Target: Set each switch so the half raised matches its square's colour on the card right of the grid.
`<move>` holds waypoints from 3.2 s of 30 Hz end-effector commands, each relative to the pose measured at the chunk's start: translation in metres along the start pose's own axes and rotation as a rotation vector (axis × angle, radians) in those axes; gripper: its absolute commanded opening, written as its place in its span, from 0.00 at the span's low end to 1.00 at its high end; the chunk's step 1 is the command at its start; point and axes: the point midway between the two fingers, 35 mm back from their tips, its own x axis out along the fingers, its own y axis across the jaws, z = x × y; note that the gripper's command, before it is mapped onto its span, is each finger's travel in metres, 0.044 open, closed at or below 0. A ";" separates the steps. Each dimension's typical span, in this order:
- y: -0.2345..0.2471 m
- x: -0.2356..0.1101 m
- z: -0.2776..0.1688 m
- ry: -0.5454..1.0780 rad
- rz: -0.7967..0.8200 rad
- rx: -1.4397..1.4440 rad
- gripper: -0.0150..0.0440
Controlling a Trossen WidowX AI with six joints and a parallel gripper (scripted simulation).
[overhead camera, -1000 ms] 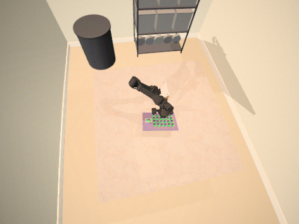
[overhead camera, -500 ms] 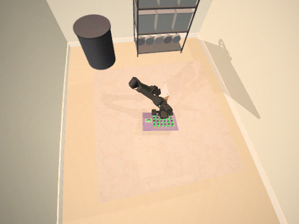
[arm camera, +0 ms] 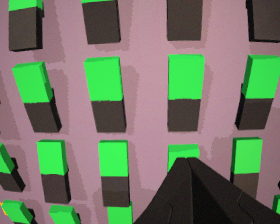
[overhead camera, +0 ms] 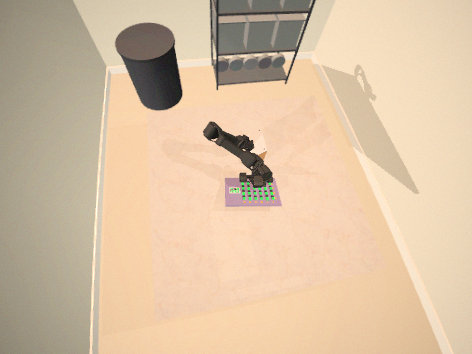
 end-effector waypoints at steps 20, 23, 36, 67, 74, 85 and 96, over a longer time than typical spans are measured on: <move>0.000 0.003 0.000 0.001 0.003 -0.004 0.25; 0.000 0.004 0.000 0.001 0.003 -0.004 0.25; 0.000 0.005 0.000 0.001 0.003 -0.004 0.25; -0.066 -0.024 -0.001 0.003 0.001 -0.006 0.25; -0.066 -0.014 0.000 0.002 0.000 -0.006 0.25; -0.066 -0.001 0.000 0.002 0.000 -0.006 0.25; -0.066 0.000 0.000 0.002 0.000 -0.006 0.25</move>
